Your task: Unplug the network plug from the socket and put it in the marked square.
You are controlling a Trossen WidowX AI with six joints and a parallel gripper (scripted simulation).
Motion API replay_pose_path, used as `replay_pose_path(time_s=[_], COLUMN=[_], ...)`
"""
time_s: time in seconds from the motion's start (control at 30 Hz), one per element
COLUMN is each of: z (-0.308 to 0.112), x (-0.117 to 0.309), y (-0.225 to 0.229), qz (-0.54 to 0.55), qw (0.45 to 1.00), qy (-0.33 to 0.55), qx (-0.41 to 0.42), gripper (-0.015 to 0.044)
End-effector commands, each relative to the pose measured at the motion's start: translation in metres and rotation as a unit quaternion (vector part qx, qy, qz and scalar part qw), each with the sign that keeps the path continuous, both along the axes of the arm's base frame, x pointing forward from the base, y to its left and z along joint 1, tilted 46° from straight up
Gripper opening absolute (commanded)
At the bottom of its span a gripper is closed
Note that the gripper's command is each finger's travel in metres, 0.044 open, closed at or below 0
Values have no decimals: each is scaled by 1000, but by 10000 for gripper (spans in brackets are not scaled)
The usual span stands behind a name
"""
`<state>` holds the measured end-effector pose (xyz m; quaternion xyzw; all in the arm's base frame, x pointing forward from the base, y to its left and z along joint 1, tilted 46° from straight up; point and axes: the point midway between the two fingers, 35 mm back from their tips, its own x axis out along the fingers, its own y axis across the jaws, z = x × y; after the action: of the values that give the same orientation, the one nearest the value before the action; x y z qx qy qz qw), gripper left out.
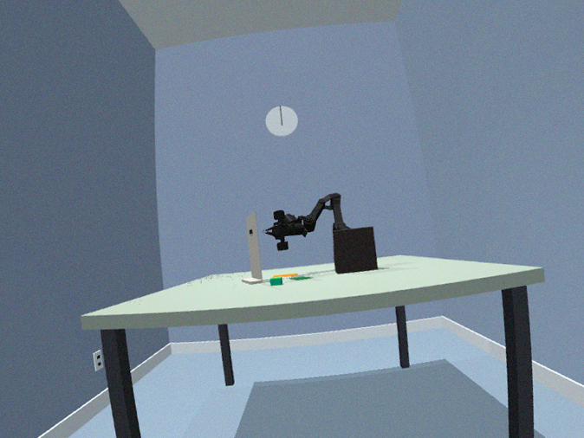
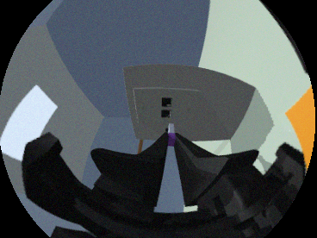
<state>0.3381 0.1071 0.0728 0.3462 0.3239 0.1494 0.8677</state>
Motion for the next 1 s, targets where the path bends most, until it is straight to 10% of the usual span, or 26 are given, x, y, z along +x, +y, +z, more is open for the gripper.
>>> replay_pose_path(time_s=[0.0,0.97], z=[3,5], x=[-2,-15], y=[0,-3], qz=[3,3], qw=[1000,1000], qy=[-4,-4], qx=[0,0], gripper=[0,0])
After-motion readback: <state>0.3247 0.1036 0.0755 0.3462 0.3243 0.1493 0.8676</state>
